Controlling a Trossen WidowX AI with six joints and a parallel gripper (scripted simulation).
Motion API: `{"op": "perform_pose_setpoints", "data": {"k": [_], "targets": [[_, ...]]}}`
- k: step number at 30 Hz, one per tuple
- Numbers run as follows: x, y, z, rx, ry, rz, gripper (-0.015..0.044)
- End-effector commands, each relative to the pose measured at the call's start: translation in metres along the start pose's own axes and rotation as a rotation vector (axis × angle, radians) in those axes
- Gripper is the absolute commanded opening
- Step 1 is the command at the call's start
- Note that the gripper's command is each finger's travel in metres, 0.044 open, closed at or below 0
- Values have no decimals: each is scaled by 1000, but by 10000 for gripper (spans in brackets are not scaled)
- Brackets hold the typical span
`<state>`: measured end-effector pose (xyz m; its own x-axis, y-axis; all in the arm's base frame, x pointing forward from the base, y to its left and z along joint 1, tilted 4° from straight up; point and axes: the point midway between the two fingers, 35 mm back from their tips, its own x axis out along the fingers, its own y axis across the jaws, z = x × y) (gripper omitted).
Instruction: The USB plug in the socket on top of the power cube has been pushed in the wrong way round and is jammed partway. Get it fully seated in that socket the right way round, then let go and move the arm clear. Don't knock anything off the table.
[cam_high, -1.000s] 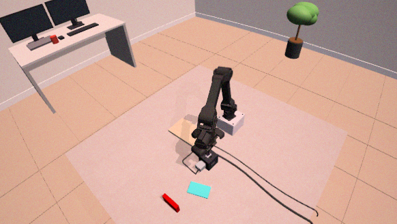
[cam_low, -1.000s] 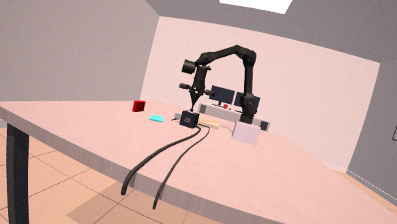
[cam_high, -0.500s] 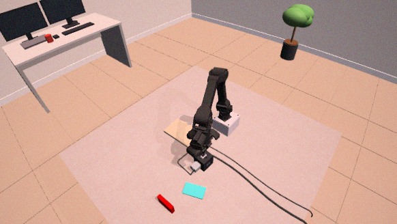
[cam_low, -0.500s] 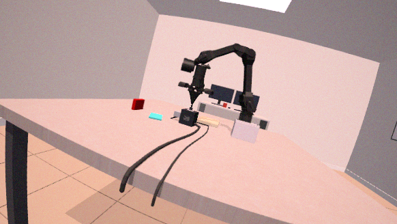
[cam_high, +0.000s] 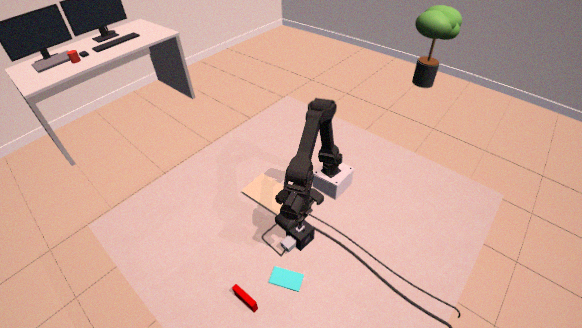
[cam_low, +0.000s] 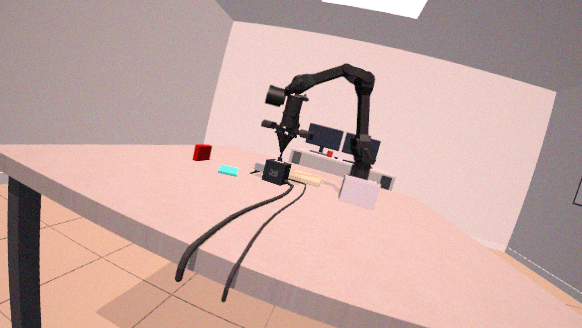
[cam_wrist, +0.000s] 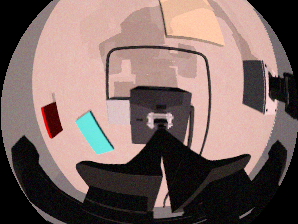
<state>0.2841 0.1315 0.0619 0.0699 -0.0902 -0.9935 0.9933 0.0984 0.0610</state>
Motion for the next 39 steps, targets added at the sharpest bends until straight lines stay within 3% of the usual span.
{"op": "perform_pose_setpoints", "data": {"k": [1, 39], "targets": [[4, -1, 1, -5, -8, -10, 0], [9, -1, 1, -5, -8, -10, 0]]}}
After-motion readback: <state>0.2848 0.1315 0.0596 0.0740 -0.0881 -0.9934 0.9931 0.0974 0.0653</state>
